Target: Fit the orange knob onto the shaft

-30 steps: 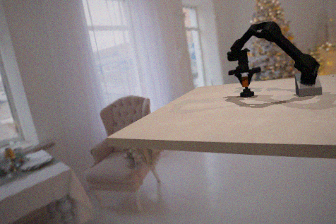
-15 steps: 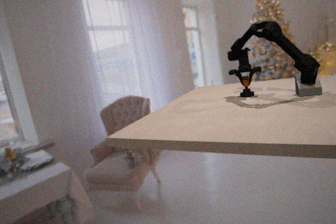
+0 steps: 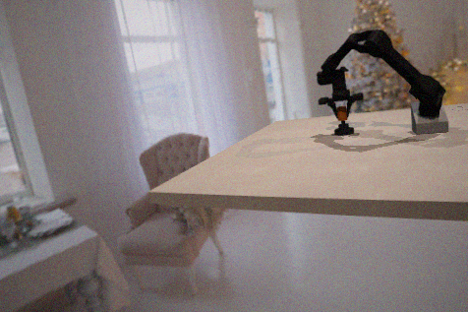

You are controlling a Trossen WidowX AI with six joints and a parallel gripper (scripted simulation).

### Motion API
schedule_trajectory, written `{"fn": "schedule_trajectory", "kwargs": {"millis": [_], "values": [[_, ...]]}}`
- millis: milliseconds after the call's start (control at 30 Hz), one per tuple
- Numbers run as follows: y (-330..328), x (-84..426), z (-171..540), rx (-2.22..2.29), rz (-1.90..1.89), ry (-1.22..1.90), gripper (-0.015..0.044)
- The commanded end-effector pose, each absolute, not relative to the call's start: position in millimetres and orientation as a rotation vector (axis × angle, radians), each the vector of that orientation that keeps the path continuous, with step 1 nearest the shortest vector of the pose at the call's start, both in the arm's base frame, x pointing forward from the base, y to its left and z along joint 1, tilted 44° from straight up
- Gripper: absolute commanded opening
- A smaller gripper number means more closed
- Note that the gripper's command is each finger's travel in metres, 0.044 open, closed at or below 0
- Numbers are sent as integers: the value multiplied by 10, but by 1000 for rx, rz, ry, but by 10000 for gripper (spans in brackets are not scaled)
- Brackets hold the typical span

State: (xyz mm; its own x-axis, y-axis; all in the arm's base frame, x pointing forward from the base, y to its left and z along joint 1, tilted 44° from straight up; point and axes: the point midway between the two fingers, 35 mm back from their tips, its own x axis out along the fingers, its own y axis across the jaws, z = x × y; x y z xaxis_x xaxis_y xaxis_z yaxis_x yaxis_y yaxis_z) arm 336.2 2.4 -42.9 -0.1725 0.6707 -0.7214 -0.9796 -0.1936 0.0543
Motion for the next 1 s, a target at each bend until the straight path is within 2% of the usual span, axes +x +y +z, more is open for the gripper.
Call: {"fn": "schedule_trajectory", "kwargs": {"millis": [0, 800, 967], "values": [[34, 3380, -434, -684, 1678, 622, 0], [-4, 3329, -409, -683, 1678, 623, 0], [-6, 3329, -407, -773, 1728, 521, 0]]}}
